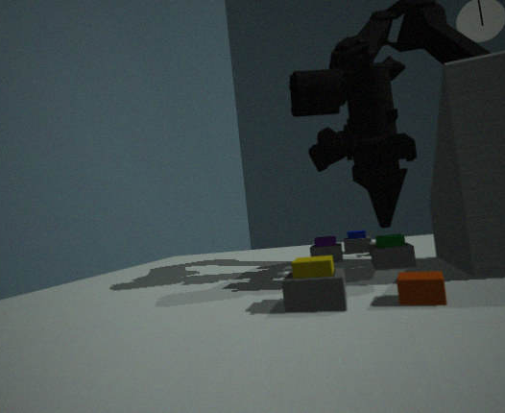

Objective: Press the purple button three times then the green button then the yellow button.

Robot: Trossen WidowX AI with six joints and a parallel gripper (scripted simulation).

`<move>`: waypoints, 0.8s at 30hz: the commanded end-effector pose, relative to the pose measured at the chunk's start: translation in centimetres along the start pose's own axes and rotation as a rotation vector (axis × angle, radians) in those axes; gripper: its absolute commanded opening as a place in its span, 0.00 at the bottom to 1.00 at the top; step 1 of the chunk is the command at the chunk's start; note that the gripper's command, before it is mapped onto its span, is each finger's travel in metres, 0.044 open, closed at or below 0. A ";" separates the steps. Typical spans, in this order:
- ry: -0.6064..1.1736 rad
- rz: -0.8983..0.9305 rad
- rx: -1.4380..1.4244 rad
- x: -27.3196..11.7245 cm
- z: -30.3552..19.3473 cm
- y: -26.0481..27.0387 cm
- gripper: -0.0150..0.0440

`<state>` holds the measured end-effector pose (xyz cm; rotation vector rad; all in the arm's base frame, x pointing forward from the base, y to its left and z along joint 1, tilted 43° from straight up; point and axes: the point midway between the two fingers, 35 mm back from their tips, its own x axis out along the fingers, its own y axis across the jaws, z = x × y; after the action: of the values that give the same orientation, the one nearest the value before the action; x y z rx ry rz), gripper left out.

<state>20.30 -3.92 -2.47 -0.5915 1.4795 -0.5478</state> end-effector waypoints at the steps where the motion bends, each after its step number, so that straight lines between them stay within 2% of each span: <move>1: 0.005 -0.008 -0.009 0.8 -0.3 -0.1 0.29; 24: 0.006 -0.010 -0.009 1.8 -0.4 -0.2 0.29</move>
<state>20.20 -5.13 -3.71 -0.5934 1.4801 -0.5504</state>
